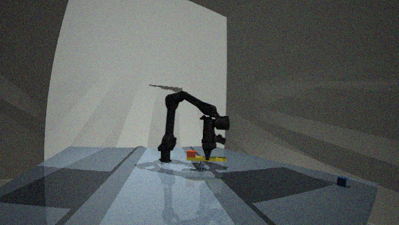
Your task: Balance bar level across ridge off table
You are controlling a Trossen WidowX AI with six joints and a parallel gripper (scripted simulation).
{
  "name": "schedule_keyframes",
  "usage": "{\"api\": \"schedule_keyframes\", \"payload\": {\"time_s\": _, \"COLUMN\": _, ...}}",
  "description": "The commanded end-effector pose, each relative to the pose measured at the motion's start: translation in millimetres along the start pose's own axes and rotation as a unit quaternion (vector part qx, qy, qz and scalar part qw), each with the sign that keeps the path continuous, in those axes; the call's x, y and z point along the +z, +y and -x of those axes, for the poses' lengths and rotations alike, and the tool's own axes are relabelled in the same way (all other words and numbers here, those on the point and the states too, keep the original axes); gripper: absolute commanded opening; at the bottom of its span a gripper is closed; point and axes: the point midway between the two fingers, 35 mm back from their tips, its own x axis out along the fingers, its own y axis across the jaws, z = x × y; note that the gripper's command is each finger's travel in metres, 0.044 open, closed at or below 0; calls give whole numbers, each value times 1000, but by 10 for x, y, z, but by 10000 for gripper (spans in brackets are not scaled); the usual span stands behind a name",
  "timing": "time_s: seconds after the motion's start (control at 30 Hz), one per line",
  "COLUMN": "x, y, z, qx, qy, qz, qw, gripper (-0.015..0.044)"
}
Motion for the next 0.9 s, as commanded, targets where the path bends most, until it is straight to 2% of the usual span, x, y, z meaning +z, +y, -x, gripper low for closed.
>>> {"api": "schedule_keyframes", "payload": {"time_s": 0.0, "x": -1, "y": 0, "z": -1, "qx": 0, "qy": 0, "qz": 0, "qw": 1000, "gripper": 237}}
{"api": "schedule_keyframes", "payload": {"time_s": 0.27, "x": -1, "y": 0, "z": -1, "qx": 0, "qy": 0, "qz": 0, "qw": 1000, "gripper": 440}}
{"api": "schedule_keyframes", "payload": {"time_s": 0.4, "x": 13, "y": -8, "z": 80, "qx": 0, "qy": 0, "qz": 0, "qw": 1000, "gripper": 440}}
{"api": "schedule_keyframes", "payload": {"time_s": 0.67, "x": 4, "y": -3, "z": 979, "qx": 0, "qy": 0, "qz": 0, "qw": 1000, "gripper": 440}}
{"api": "schedule_keyframes", "payload": {"time_s": 0.87, "x": 1, "y": -1, "z": 1000, "qx": 0, "qy": 0, "qz": 0, "qw": 1000, "gripper": 440}}
